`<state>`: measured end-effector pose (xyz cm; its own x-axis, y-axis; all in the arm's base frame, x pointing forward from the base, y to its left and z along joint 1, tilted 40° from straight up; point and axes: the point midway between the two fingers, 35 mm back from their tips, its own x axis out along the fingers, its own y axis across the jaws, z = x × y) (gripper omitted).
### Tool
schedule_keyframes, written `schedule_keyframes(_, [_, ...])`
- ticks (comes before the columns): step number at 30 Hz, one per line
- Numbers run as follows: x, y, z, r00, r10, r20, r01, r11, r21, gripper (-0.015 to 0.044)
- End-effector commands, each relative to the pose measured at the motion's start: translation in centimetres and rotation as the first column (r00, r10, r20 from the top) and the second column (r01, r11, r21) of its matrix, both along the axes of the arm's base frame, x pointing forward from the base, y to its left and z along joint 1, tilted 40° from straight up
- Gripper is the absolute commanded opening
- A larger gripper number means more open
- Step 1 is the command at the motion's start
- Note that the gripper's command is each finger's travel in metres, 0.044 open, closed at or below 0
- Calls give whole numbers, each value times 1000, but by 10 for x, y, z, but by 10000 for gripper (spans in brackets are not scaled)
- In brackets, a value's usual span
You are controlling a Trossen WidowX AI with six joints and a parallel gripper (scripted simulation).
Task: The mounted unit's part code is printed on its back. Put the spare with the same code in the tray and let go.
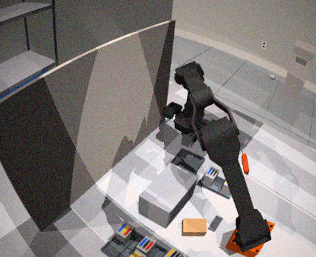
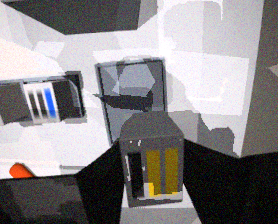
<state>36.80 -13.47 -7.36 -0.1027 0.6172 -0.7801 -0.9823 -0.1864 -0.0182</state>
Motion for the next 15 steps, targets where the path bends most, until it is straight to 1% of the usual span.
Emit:
schedule_keyframes(1, [-1,3,-3,1000,-4,-3,4,1000,4,0])
schedule_keyframes(15, [-2,10,-12,1000,-4,-3,4,1000,4,0])
